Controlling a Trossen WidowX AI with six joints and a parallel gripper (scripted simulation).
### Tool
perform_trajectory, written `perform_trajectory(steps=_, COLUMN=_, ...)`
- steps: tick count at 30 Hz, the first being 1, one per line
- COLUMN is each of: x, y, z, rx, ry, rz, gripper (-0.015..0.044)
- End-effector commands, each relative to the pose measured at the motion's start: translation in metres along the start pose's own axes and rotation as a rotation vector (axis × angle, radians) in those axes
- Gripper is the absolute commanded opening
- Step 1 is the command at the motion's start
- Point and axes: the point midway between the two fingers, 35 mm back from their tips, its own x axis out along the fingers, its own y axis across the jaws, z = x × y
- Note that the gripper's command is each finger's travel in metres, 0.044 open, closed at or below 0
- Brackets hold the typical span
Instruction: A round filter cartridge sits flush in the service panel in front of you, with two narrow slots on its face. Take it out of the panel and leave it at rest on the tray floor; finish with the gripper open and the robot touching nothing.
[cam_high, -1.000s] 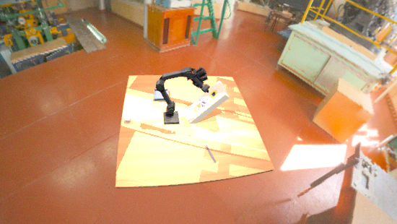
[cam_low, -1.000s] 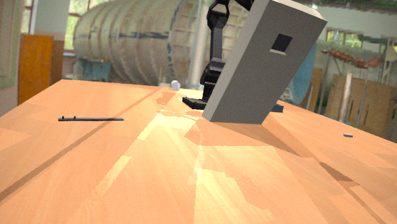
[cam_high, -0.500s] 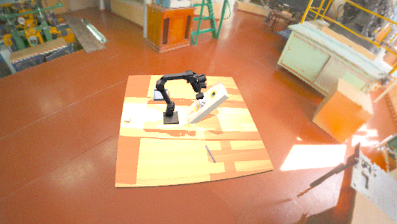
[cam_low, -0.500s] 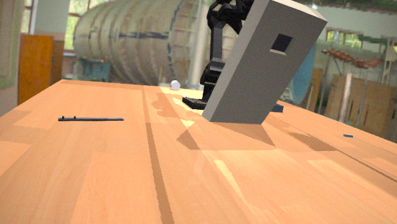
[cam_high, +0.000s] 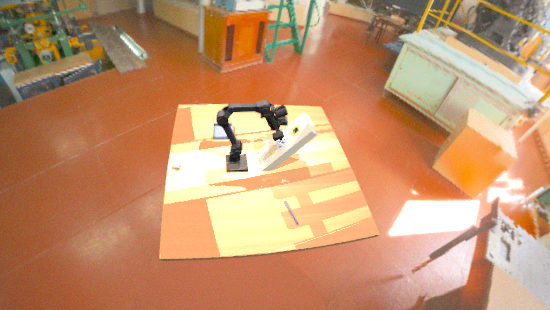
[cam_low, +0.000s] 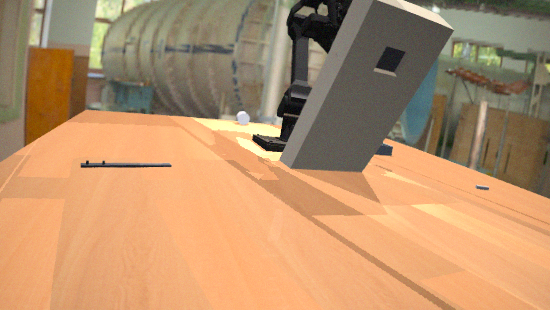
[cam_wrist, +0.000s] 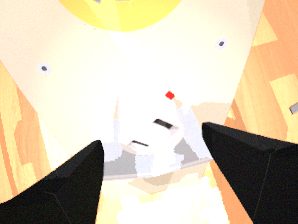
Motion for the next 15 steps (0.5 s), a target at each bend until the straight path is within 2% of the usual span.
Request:
perform_trajectory(steps=1, x=0.009, y=-0.001, z=-0.002, rx=0.004, ry=0.005, rz=-0.004, gripper=0.0305)
perform_trajectory(steps=15, x=0.026, y=0.000, z=-0.003, rx=0.004, ry=0.005, rz=-0.003, gripper=0.0305)
